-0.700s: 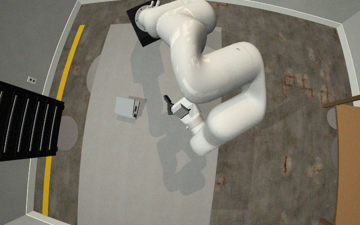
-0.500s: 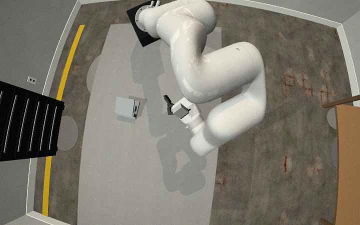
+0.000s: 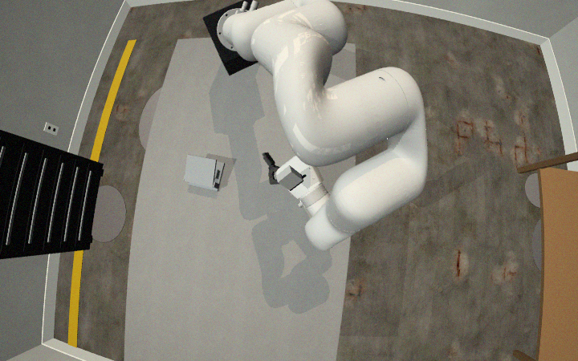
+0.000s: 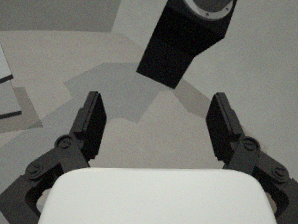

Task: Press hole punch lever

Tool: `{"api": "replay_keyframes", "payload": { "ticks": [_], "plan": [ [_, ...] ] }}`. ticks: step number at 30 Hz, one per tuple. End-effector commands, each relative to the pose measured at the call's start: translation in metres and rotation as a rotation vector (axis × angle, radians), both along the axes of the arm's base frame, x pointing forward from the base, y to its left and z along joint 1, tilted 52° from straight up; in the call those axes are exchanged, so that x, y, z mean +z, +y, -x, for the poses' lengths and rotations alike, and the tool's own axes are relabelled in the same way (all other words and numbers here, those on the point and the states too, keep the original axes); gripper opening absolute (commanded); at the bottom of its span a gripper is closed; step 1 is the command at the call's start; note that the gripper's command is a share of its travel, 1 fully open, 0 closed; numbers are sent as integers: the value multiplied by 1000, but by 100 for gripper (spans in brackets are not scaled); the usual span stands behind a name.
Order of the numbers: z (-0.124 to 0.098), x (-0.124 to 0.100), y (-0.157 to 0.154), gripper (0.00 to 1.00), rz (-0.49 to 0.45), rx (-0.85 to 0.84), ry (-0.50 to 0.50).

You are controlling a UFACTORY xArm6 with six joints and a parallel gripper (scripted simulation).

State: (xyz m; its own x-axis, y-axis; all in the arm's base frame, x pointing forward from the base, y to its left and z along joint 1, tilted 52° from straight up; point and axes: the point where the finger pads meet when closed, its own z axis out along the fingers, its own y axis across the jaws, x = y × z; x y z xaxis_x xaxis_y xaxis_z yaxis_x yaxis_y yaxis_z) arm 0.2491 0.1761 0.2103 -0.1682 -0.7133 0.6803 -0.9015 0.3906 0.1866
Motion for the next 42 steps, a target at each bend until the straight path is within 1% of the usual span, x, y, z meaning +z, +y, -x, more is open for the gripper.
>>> {"api": "replay_keyframes", "payload": {
  "ticks": [1, 3, 6, 11, 13, 14, 15, 28, 30, 31, 42],
  "plan": [
    [-2, 0, -3, 100, -20, -18, -15],
    [-6, -3, -8, 100, -49, -48, -38],
    [-14, -8, -20, 100, -123, -121, -97],
    [-21, -14, -32, 100, -192, -189, -154],
    [-21, -14, -32, 100, -192, -189, -154],
    [-26, -17, -39, 100, -234, -229, -186],
    [-27, -18, -42, 100, -249, -244, -198],
    [-47, -33, -76, 100, -438, -428, -349],
    [-47, -33, -76, 100, -438, -428, -349],
    [-52, -37, -84, 100, -482, -471, -381],
    [-68, -50, -112, 100, -637, -624, -506]
  ]
}}
